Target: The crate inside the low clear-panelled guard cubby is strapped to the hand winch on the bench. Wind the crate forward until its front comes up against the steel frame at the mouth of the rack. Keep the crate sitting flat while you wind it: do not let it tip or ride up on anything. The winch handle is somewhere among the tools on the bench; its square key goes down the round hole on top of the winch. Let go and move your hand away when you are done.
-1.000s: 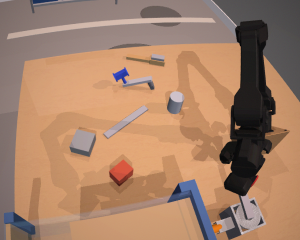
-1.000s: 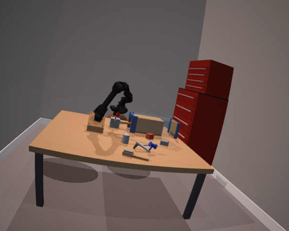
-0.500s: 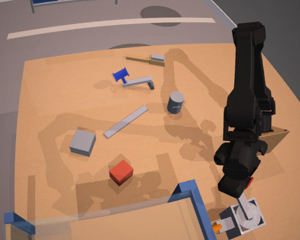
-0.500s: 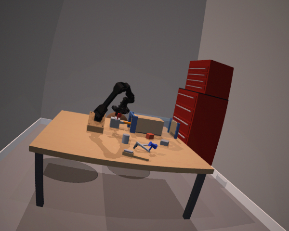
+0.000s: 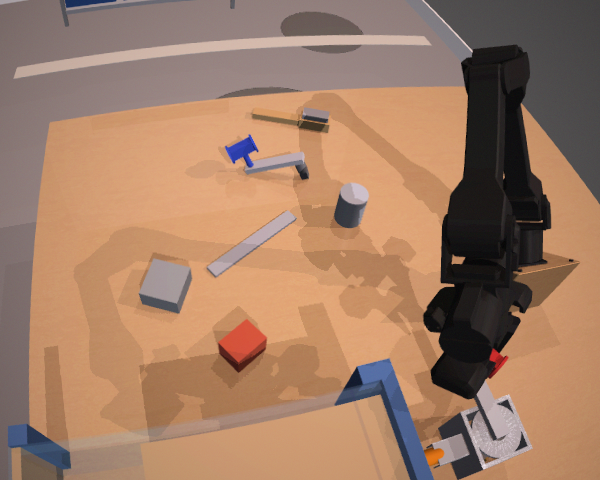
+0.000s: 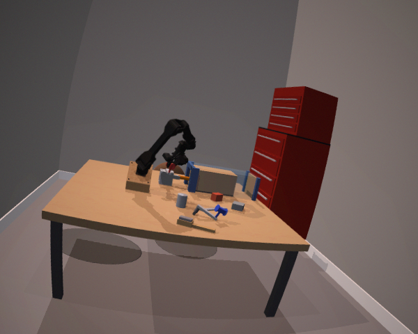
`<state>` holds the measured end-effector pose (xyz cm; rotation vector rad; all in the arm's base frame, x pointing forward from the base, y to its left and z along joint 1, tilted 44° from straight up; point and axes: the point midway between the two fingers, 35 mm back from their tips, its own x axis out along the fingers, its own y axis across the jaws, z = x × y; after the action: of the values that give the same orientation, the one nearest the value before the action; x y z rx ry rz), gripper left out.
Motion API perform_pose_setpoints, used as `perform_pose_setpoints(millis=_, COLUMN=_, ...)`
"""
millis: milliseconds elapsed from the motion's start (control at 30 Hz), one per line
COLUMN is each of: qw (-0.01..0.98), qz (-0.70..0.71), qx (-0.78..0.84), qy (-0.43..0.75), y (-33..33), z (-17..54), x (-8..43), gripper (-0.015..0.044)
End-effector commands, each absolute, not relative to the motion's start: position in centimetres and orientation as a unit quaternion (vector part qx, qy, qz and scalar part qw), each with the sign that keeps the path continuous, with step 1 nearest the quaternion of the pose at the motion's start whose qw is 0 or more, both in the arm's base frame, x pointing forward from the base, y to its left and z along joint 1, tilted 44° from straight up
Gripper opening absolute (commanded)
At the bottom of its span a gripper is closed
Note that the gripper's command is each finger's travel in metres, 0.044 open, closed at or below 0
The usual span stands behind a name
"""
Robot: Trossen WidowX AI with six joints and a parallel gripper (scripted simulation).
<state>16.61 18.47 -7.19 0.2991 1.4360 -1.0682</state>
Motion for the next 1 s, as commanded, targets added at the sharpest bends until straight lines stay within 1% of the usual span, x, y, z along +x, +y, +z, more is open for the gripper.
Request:
perform_pose_setpoints(millis=0, qw=0.620, qz=-0.462, qx=0.132, qy=0.621, y=18.5, z=-7.2, x=16.8, gripper=0.0289)
perform_pose_setpoints(millis=200, qw=0.620, qz=-0.462, qx=0.132, qy=0.621, y=18.5, z=-7.2, x=16.8, gripper=0.0440)
perform_pose_setpoints(millis=333, qw=0.619, qz=-0.462, qx=0.132, qy=0.621, y=19.0, z=-6.7, x=16.8, gripper=0.0440)
perform_pose_setpoints(millis=533, qw=0.617, qz=-0.462, qx=0.131, qy=0.624, y=22.8, z=-2.6, x=15.9, gripper=0.0440)
perform_pose_setpoints(millis=733, qw=0.616, qz=-0.462, qx=0.131, qy=0.624, y=23.0, z=-2.2, x=15.7, gripper=0.0440)
perform_pose_setpoints(millis=967, qw=0.615, qz=-0.463, qx=0.130, qy=0.625, y=24.2, z=3.0, x=12.5, gripper=0.0440)
